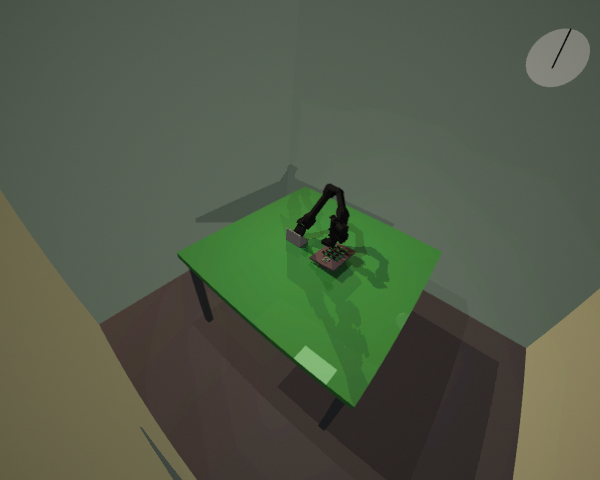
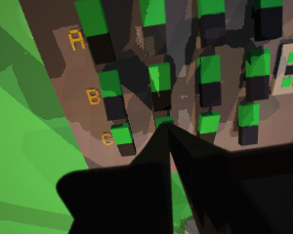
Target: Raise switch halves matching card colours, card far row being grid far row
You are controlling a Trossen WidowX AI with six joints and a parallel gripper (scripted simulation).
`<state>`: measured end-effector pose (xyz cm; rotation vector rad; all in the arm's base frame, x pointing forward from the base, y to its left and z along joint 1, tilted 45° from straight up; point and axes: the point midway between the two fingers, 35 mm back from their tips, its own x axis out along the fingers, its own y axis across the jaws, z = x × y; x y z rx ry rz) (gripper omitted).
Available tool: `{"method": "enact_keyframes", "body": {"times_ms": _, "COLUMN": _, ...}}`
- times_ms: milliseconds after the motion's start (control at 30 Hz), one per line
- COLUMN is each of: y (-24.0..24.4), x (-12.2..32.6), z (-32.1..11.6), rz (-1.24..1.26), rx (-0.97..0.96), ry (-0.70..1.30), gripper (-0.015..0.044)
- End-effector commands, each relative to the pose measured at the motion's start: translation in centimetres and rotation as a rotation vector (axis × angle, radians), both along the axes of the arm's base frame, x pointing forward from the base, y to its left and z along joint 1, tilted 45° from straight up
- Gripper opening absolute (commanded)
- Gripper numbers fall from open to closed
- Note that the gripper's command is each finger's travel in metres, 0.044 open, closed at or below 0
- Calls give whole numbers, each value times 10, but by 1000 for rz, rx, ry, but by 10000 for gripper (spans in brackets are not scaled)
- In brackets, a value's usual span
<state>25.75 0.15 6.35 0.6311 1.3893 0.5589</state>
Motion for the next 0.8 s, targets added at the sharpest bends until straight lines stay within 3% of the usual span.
{"method": "enact_keyframes", "body": {"times_ms": 0, "y": 1, "x": 0, "z": -1, "rz": -3, "rx": 5, "ry": 3, "gripper": 0}}
{"method": "enact_keyframes", "body": {"times_ms": 500, "y": 3, "x": 0, "z": -2, "rz": -3, "rx": 5, "ry": 3, "gripper": 0}}
{"method": "enact_keyframes", "body": {"times_ms": 767, "y": -43, "x": -9, "z": 44, "rz": -22, "rx": 3, "ry": -14, "gripper": 0}}
